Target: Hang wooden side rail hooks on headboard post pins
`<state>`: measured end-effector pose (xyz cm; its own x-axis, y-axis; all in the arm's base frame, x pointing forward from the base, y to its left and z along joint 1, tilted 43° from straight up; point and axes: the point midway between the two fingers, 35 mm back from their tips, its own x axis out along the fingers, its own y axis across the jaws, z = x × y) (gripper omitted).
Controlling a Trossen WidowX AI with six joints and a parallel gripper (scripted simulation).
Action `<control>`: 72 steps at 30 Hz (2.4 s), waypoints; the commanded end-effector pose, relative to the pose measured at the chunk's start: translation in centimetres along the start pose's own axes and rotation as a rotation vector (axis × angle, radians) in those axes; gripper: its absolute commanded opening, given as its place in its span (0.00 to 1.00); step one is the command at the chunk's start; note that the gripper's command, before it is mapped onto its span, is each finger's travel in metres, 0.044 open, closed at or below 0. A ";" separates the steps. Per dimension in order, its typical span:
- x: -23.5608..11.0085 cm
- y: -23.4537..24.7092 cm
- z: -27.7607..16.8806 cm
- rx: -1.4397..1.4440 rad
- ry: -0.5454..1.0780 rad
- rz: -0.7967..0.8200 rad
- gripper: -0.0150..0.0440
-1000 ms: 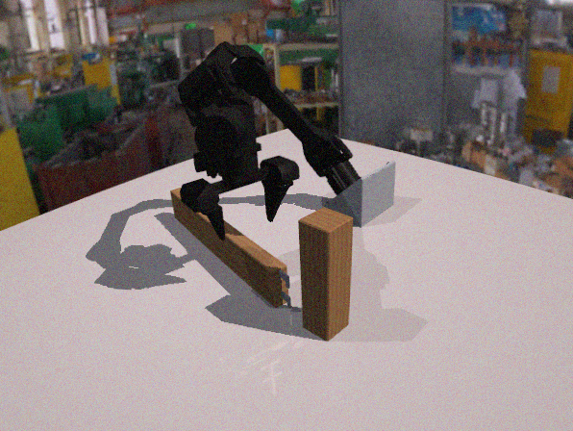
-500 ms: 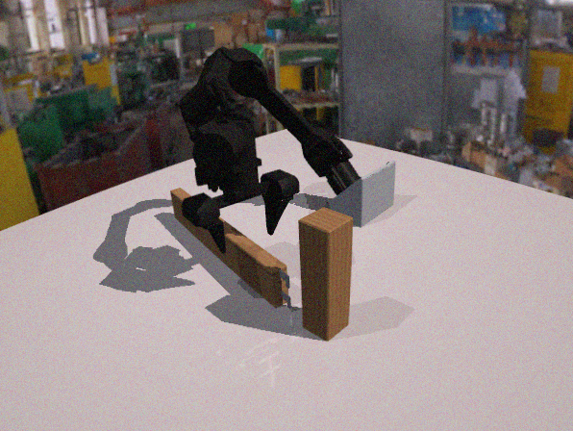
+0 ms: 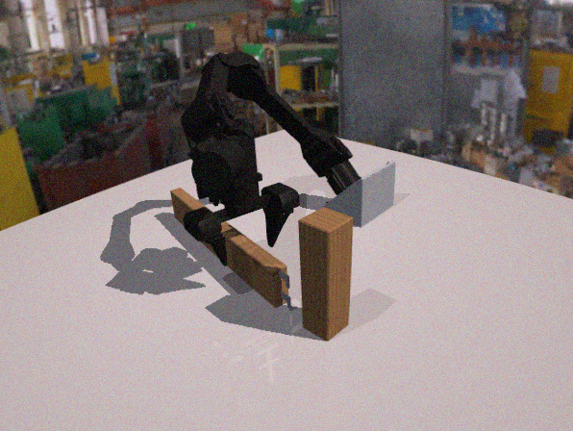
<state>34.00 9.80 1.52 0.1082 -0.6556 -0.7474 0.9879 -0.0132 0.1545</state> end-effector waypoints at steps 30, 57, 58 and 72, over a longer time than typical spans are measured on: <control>3.2 -0.2 0.2 -0.003 -0.008 -0.002 0.47; 3.1 -0.2 0.3 -0.103 -0.008 -0.002 0.25; 3.1 -0.2 0.3 -0.112 -0.008 -0.002 0.25; 3.1 0.3 0.2 -0.159 -0.008 -0.002 0.25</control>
<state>34.39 7.58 -0.64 0.1033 -0.6599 -0.7443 0.9940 0.0955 0.0533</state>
